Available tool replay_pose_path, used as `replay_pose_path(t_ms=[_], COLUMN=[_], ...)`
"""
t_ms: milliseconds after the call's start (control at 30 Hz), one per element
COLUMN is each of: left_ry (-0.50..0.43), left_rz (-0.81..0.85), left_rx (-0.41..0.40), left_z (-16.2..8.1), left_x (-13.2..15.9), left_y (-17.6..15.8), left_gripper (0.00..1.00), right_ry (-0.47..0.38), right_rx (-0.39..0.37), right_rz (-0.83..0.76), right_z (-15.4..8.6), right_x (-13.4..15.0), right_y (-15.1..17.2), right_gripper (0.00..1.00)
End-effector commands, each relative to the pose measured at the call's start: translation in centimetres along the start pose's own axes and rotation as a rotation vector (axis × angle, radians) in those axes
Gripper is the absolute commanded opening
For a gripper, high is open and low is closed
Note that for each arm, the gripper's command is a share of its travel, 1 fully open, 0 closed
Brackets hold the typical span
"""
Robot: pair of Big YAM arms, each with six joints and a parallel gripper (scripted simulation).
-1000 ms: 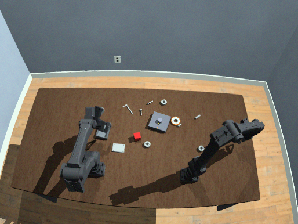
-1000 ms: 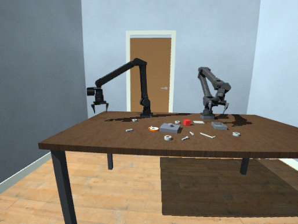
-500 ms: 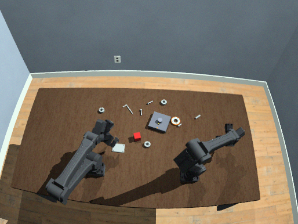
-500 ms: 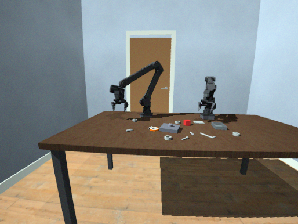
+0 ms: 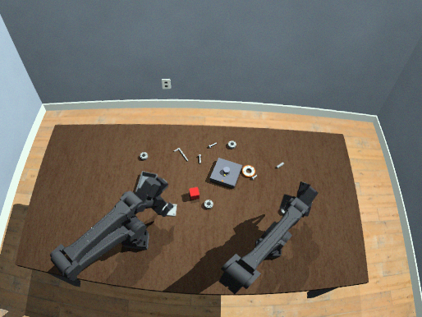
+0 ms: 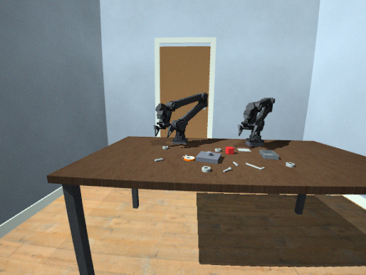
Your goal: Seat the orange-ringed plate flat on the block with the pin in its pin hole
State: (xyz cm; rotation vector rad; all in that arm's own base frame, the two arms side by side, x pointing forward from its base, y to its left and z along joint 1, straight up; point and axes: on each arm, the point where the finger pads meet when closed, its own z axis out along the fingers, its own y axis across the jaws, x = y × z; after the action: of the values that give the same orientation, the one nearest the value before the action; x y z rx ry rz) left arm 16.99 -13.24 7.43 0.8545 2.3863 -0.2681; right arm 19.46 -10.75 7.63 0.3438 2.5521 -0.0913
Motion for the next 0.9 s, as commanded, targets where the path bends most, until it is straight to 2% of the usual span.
replay_pose_path(t_ms=[0, 167, 600, 867], left_ry=[-0.003, 0.005, 0.005, -0.038], left_rz=[-0.010, -0.016, -0.016, 0.005], left_rx=[0.001, -0.004, -0.004, -0.024], left_z=[-0.4, -0.3, -0.3, -0.8], left_x=[-0.2, 0.0, 0.0, -2.2], left_y=[-0.4, -0.2, -0.2, 0.8], left_gripper=[1.00, 1.00, 1.00, 1.00], right_ry=[-0.050, -0.040, -0.070, -0.070], right_rx=[0.041, 0.055, 0.072, 0.072], right_rz=[0.121, 0.124, 0.088, 0.088], right_z=[-1.7, -1.5, -2.0, -2.0], right_x=[-1.2, 0.1, -0.5, -0.5], right_y=[1.5, 2.6, 2.9, 2.9], right_gripper=[1.00, 1.00, 1.00, 1.00])
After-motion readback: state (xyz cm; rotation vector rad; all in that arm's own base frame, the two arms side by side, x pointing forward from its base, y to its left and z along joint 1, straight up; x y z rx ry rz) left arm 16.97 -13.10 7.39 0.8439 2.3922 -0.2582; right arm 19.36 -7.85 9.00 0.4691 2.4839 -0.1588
